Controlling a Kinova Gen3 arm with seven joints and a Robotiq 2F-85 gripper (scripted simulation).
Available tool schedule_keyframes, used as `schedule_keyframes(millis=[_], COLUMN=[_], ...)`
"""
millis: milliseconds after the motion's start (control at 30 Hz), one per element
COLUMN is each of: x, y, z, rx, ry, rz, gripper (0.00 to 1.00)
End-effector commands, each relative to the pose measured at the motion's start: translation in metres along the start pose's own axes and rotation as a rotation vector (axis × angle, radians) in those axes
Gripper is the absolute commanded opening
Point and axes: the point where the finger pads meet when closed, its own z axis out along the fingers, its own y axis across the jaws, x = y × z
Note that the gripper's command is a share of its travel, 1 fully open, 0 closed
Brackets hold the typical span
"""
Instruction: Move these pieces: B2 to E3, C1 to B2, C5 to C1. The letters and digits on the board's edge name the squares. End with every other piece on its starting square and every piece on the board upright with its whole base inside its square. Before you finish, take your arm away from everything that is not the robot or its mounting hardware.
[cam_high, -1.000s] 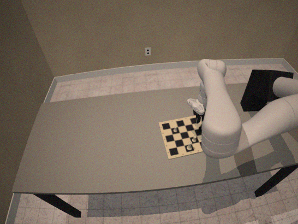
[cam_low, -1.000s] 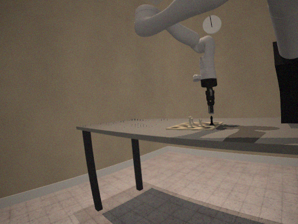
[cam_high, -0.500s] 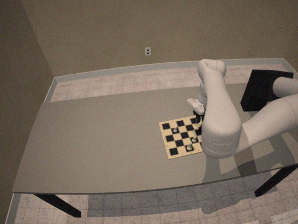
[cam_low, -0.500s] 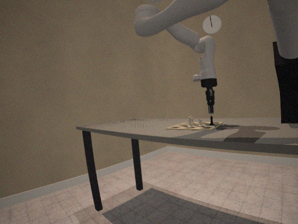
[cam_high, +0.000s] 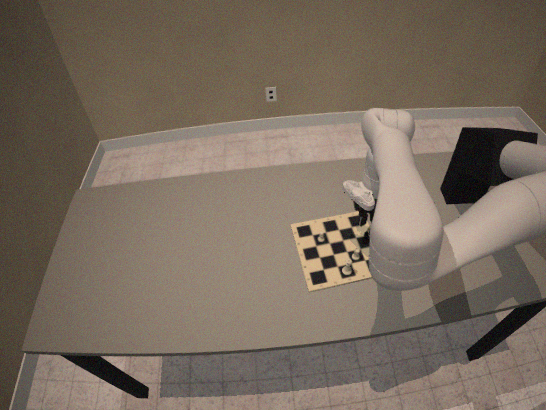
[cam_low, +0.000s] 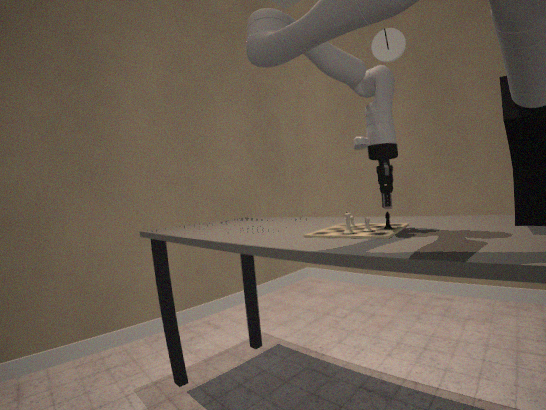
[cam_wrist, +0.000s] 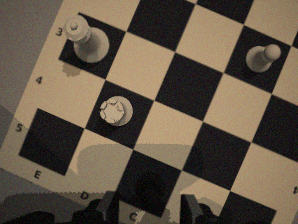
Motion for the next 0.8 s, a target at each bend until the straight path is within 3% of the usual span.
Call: schedule_keyframes(millis=[0, 433, 767], x=[0.0, 0.0, 0.0], y=[0.0, 0.0, 0.0], z=[-0.001, 0.001, 0.018], rx=[-0.001, -0.001, -0.001], ry=[0.001, 0.001, 0.001], rz=[0.0, 0.0, 0.0], gripper=[0.37, 0.37, 0.37])
